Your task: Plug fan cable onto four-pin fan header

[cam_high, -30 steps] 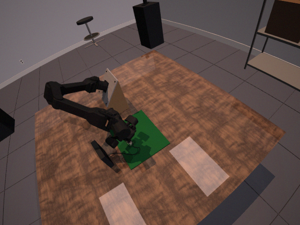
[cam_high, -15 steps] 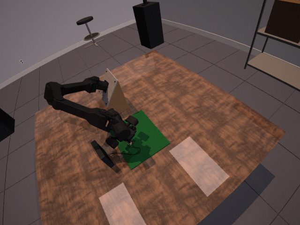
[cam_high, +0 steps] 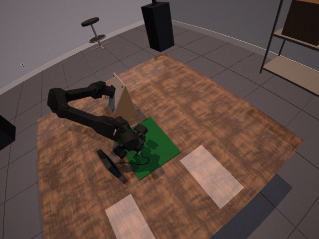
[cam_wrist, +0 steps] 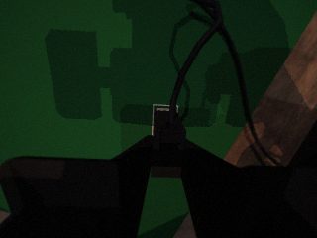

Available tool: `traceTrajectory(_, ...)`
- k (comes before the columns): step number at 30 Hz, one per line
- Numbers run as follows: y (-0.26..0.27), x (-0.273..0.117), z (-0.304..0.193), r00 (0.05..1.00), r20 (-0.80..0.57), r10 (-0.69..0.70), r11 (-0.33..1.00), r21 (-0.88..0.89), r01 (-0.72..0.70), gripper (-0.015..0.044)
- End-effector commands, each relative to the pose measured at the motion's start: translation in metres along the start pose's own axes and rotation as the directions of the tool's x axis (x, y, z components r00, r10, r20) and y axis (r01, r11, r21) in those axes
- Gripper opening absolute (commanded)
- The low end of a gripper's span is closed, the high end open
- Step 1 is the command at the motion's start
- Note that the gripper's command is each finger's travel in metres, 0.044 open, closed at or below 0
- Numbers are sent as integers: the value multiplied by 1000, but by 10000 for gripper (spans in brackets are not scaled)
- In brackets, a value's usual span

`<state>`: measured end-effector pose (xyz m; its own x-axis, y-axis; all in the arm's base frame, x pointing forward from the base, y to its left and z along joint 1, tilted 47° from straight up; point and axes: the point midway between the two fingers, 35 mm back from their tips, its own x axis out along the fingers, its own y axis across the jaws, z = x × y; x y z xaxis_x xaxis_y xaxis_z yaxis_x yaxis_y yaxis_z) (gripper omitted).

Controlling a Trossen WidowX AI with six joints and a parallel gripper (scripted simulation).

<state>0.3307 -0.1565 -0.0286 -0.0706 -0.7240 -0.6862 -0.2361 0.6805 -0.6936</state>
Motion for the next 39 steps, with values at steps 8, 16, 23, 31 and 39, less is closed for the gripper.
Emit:
traceTrajectory(8, 0, 4, 0, 1000, 0, -2, 1000, -1, 2, 26)
traceTrajectory(16, 0, 4, 0, 1000, 0, -2, 1000, -1, 2, 236)
traceTrajectory(23, 1, -38, 1, 1000, -1, 1, 1000, 0, -1, 260)
traceTrajectory(31, 7, -51, -4, 1000, -1, 1, 1000, 0, -1, 260)
traceTrajectory(39, 72, -52, -75, 1000, -4, 5, 1000, -3, -5, 260)
